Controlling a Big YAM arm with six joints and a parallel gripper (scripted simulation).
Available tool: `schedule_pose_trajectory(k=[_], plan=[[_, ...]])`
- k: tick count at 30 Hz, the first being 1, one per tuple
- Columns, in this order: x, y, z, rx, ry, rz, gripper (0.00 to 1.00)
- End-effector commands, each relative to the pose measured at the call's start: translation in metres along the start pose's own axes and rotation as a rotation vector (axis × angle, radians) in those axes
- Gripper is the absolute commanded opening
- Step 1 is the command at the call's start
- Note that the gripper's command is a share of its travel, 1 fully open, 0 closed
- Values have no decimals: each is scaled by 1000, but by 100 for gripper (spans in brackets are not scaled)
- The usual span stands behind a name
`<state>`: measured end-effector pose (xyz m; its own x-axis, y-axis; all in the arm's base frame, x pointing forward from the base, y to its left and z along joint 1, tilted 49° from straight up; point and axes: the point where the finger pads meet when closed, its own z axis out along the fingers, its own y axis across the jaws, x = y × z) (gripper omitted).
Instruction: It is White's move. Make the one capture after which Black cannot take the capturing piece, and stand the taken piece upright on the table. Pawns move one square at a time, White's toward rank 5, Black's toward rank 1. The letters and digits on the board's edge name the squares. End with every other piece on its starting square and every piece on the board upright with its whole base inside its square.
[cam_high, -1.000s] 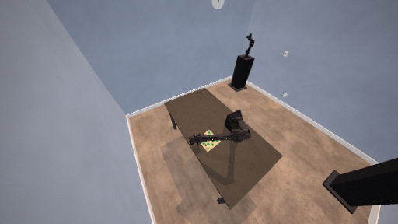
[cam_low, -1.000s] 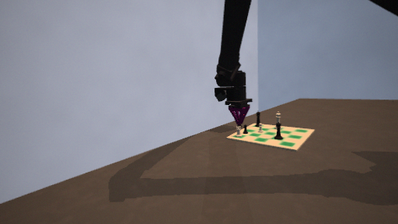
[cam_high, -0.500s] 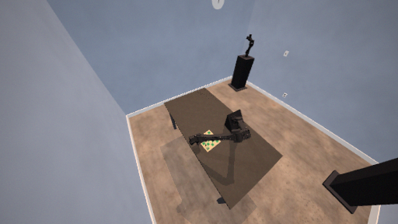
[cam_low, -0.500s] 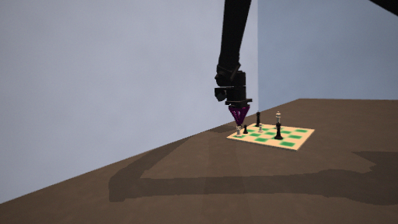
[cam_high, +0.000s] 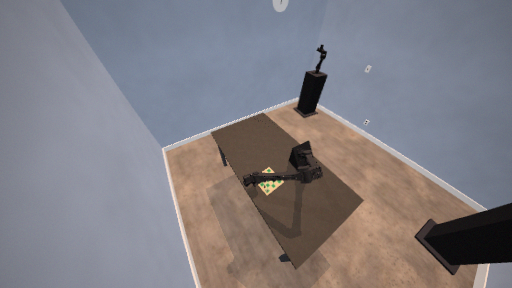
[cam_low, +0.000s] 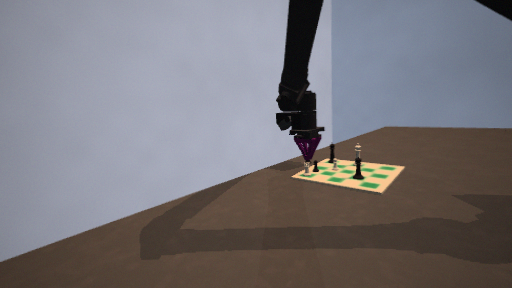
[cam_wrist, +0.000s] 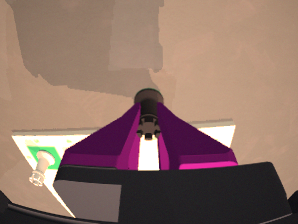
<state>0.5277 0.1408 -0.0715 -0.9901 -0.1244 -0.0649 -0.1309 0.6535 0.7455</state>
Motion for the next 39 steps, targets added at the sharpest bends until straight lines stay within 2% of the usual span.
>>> schedule_pose_trajectory(k=[1, 39], plan=[[-9, -8, -7, -1, -17, 1, 0], [-13, -11, -11, 1, -27, -8, 0]])
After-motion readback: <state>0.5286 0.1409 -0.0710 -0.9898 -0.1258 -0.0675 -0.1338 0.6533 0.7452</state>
